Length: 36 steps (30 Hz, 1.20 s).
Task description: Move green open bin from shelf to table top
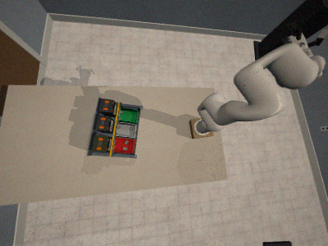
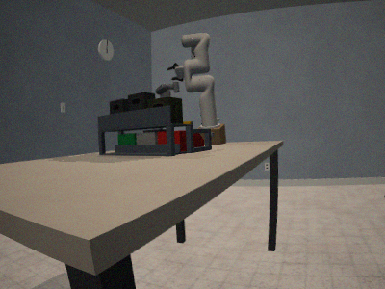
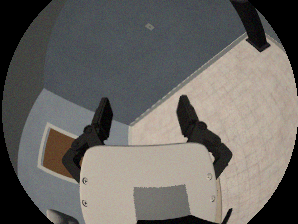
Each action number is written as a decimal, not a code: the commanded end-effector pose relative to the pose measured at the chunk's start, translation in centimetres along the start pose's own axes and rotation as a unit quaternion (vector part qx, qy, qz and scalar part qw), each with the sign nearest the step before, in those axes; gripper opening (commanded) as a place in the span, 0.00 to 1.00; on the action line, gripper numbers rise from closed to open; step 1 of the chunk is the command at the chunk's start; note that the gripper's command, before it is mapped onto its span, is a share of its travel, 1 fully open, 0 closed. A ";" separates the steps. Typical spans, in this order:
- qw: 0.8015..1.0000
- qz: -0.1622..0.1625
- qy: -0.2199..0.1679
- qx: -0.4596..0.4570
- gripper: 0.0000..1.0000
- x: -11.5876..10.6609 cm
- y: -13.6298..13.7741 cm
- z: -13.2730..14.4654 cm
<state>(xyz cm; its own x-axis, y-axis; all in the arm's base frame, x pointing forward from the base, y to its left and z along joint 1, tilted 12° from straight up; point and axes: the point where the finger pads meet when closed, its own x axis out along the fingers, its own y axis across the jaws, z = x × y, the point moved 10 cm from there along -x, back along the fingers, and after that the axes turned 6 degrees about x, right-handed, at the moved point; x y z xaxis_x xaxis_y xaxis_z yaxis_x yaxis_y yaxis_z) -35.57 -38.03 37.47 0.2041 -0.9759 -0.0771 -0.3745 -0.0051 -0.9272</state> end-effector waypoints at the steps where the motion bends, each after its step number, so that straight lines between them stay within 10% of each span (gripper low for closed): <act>1: 1.000 -0.009 -0.015 -0.008 1.00 -0.2 -0.4 -0.1; 6: 1.000 -0.009 -0.015 -0.008 1.00 -0.2 -0.4 -0.1; 11: 0.989 -0.057 -0.121 -0.058 1.00 -1.4 -3.1 0.9; 23: 0.989 -0.057 -0.121 -0.058 1.00 -1.4 -3.1 0.9; 28: 0.962 -0.105 -0.226 -0.108 1.00 -2.2 -6.0 1.9; 36: 0.962 -0.105 -0.226 -0.108 1.00 -2.2 -6.0 1.9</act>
<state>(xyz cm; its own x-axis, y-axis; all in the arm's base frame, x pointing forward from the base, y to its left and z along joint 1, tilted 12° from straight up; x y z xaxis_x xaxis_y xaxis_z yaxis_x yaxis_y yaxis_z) -32.15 -35.43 42.27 0.6408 -0.7621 -0.0927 -0.4505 -0.2756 -0.8492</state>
